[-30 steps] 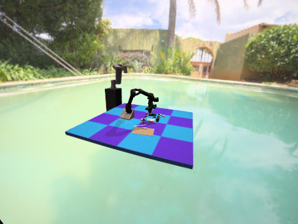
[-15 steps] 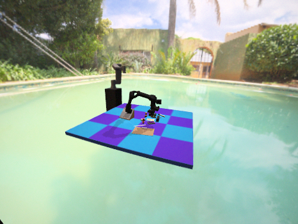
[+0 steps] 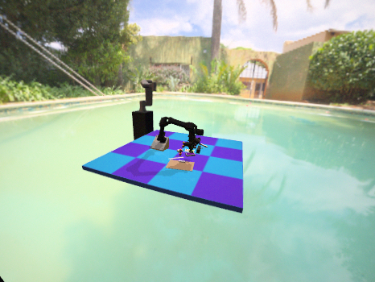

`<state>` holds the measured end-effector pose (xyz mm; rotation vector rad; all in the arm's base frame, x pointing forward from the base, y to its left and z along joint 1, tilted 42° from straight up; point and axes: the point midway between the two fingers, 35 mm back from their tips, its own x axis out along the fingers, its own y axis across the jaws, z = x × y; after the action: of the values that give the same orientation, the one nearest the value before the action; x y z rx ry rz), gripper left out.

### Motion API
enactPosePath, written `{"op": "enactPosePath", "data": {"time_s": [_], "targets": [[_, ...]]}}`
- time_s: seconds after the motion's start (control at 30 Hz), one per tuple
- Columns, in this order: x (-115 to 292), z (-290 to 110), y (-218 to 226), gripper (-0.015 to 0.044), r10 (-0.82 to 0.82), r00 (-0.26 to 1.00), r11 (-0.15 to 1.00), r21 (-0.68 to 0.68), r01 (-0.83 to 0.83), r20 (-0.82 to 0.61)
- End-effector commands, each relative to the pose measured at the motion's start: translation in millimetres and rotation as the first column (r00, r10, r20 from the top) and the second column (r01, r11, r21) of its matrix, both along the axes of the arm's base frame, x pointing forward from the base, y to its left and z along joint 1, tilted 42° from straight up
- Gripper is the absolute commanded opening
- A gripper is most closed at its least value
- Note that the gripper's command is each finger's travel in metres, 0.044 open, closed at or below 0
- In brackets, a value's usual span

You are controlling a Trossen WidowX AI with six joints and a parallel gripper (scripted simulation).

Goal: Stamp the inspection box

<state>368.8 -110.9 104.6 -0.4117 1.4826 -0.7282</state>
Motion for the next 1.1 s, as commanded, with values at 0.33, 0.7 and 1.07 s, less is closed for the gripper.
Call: {"op": "enactPosePath", "data": {"time_s": [0.33, 0.7, 1.07], "targets": [[1, -11, -13, 0.0, 0.01, 1.0, 1.0, -0.002, -0.01, -0.009], [-1, -24, -25, 0.0, 0.01, 1.0, 1.0, -0.003, -0.01, -0.009], [-3, -37, -37, 0.0, 0.01, 1.0, 1.0, -0.004, -0.01, -0.009]]}}
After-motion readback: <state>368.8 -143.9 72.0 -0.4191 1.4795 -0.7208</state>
